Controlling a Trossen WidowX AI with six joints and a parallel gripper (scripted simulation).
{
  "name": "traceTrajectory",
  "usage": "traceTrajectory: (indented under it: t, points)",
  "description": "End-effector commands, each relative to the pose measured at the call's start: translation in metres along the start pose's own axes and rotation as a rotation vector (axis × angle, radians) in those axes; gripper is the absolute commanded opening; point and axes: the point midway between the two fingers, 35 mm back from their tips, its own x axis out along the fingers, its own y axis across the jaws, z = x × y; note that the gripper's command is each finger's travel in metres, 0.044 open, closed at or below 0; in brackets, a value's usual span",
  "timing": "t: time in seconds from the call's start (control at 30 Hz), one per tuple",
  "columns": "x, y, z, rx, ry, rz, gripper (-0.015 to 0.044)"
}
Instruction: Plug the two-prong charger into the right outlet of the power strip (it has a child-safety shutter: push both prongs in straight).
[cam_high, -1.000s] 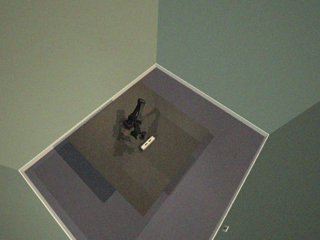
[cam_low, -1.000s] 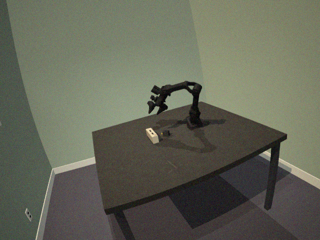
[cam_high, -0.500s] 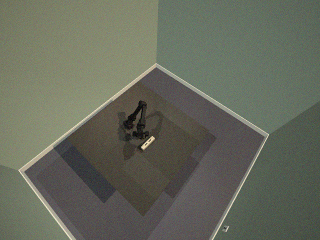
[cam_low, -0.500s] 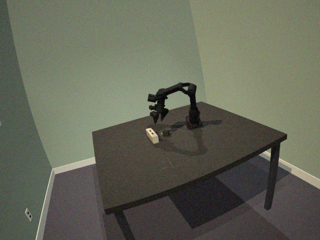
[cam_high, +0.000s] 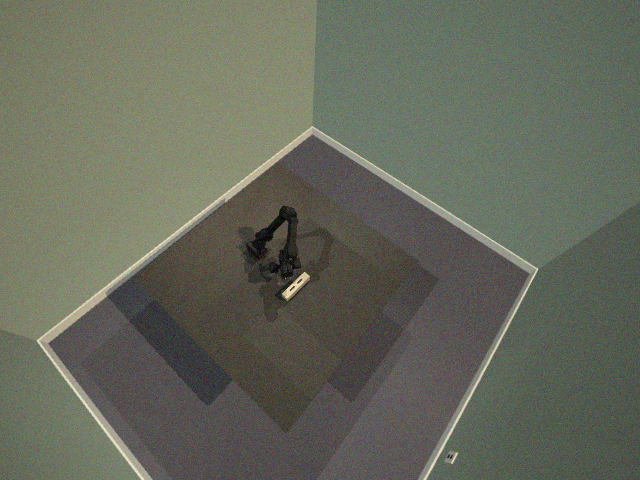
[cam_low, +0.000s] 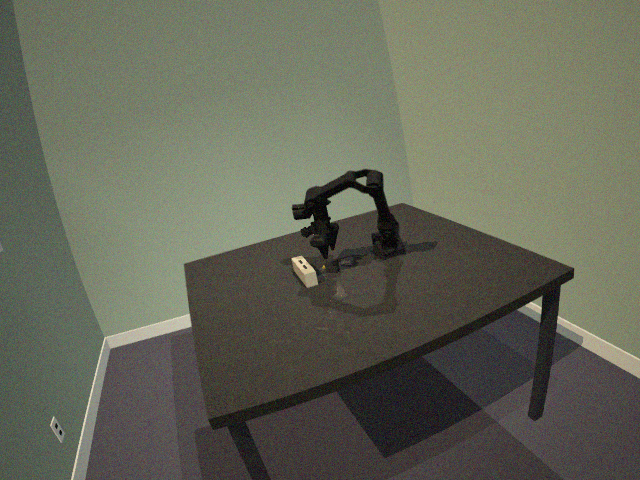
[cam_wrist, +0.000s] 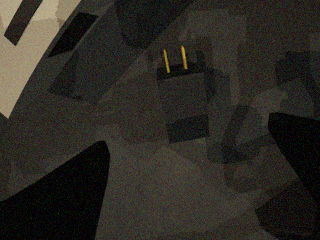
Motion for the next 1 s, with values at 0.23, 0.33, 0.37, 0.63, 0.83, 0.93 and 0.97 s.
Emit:
traceTrajectory:
  t: [0.23,0.33,0.37,0.63,0.83,0.93,0.97]
  points:
    - [0.006,-0.002,-0.002,-0.022,0.029,-0.011,0.044]
    - [0.01,-0.002,-0.002,-0.022,0.029,-0.011,0.044]
    - [0.012,-0.002,-0.001,-0.022,0.029,-0.011,0.044]
    - [0.021,-0.002,-0.001,-0.023,0.029,-0.011,0.044]
    - [0.031,-0.002,0.0,-0.023,0.029,-0.011,0.044]
    - [0.036,-0.002,0.0,-0.023,0.029,-0.011,0.044]
    - [0.037,-0.002,0.0,-0.023,0.029,-0.011,0.044]
